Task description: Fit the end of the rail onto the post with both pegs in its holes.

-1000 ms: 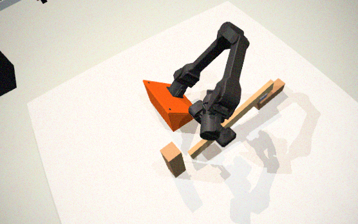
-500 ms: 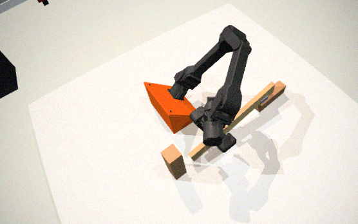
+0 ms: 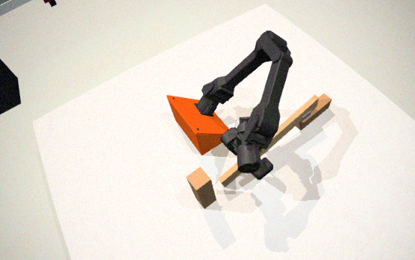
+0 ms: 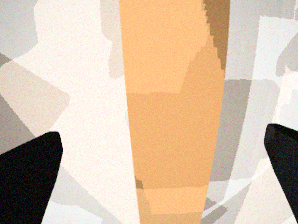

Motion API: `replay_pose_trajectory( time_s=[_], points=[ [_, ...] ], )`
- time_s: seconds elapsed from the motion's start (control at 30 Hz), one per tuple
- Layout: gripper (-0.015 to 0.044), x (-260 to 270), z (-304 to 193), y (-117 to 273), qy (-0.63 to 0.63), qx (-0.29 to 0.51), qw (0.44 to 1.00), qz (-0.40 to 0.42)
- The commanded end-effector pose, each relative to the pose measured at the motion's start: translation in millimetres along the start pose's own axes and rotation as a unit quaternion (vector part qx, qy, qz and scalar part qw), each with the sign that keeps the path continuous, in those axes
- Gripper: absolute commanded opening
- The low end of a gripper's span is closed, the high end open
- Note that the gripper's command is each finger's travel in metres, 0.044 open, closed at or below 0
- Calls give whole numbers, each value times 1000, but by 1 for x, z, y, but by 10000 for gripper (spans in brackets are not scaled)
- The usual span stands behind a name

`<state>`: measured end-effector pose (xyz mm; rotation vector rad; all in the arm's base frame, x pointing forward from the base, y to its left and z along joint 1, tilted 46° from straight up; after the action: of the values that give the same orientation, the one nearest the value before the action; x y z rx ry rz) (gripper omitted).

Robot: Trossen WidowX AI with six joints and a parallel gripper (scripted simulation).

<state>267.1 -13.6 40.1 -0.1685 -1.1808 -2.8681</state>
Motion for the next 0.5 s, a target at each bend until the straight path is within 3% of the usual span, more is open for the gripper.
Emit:
replay_pose_trajectory(
  time_s=[0.0,0.13,0.47],
  points=[
    [440,0,1,-6,-1,-2,1000,-1],
    [440,1,1,-10,-1,-3,1000,-1],
    [177,1,1,-10,-1,-3,1000,-1]
  ],
)
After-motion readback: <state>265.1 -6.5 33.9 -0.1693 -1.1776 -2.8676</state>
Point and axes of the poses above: the point midway between the two fingers, 35 mm back from their tips, its own y axis back along the fingers, its own x axis across the jaws, z = x × y, the point moved 4 cm from there along y, back along the fingers, and after that the axes turned 14 degrees about -y, right-handed, at the moved point
